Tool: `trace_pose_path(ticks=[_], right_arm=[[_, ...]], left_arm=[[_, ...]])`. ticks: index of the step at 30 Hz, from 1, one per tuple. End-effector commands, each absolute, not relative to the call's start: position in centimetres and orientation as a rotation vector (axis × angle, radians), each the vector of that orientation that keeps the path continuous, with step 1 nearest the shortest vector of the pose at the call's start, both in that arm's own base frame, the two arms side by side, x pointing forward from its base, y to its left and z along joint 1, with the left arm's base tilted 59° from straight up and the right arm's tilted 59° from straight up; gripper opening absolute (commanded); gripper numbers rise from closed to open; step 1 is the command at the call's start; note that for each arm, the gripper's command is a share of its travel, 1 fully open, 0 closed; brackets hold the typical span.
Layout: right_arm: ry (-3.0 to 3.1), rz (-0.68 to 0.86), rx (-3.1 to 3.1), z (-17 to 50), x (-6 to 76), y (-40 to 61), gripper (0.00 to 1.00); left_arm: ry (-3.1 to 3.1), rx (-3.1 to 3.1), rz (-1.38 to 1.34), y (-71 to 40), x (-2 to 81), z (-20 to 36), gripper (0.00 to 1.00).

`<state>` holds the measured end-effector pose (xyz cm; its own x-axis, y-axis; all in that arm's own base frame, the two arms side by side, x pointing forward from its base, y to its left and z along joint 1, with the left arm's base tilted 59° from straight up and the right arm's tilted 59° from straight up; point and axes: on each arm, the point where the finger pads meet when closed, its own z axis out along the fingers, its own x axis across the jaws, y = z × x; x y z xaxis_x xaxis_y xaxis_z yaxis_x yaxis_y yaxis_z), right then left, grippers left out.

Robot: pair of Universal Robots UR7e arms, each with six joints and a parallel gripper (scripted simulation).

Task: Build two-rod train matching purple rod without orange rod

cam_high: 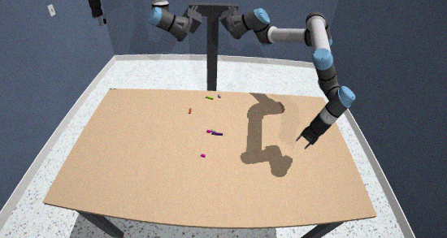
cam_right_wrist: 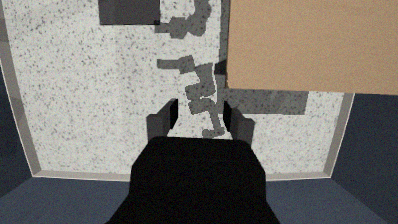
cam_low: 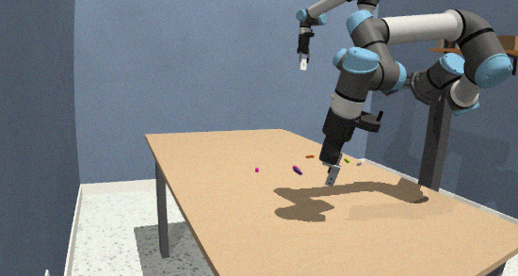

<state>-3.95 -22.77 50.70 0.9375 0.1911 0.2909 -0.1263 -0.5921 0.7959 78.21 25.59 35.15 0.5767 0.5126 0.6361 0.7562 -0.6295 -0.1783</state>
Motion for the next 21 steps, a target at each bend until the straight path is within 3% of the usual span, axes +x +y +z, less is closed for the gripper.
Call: trace_pose_path(ticks=[1,21], right_arm=[[0.042,0.412,2.147,50.6,-5.0,-21.6,1.0],[0.04,0.397,2.138,50.4,-5.7,-21.0,1.0]], left_arm=[[-1.112,-2.332,-0.785,24.8,78.5,33.2,1.0],[-1.591,-2.036,-0.932,19.7,78.6,20.4,1.0]])
